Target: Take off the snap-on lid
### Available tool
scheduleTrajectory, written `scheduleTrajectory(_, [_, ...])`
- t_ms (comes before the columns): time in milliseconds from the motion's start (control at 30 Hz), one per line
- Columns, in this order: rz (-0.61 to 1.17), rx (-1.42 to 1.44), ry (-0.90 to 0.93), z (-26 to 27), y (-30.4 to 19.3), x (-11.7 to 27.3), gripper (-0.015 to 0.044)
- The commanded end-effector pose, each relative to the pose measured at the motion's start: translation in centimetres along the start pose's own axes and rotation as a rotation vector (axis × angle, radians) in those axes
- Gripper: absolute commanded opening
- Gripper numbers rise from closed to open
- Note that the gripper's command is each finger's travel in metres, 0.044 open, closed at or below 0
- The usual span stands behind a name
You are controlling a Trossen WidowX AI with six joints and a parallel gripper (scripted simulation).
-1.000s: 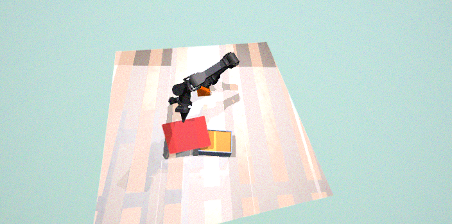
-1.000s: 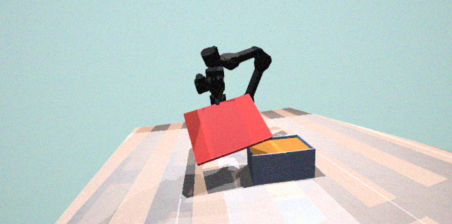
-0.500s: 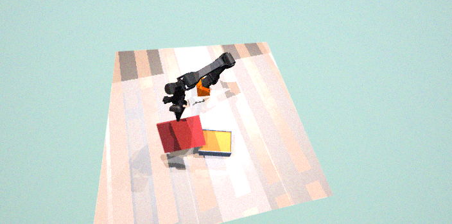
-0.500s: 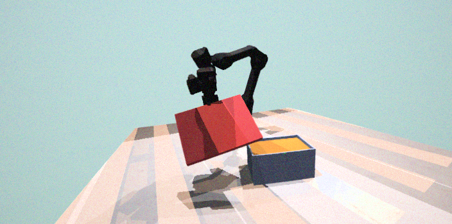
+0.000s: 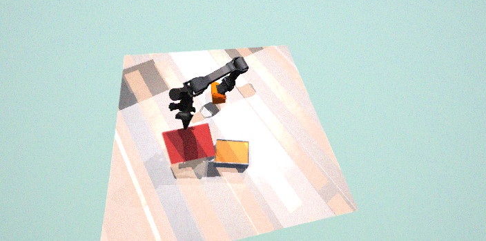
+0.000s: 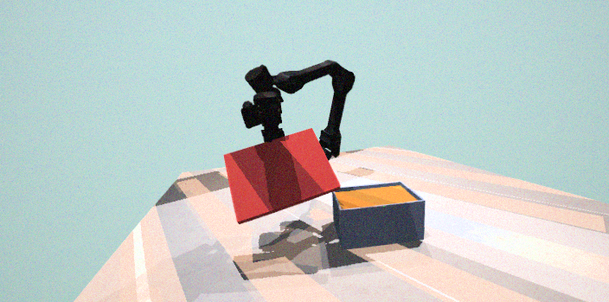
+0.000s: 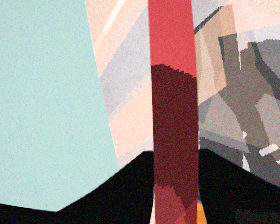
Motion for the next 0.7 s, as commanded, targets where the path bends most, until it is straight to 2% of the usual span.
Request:
scheduleTrajectory(0, [0.001, 0.01, 0.013, 0.2, 1.0, 0.3, 0.0])
scheduleTrajectory(667, [-0.001, 0.012, 0.014, -0.1, 5.0, 0.6, 0.0])
Point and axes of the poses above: the point midway between the two fingers, 35 mm back from their tips, its own x axis back along the fingers, its own z axis across the jaws, y = z × x, the point moved 3 cm from there along x, back along the fingers, and after that the axes turned 3 degrees about x, right-handed, at the moved point
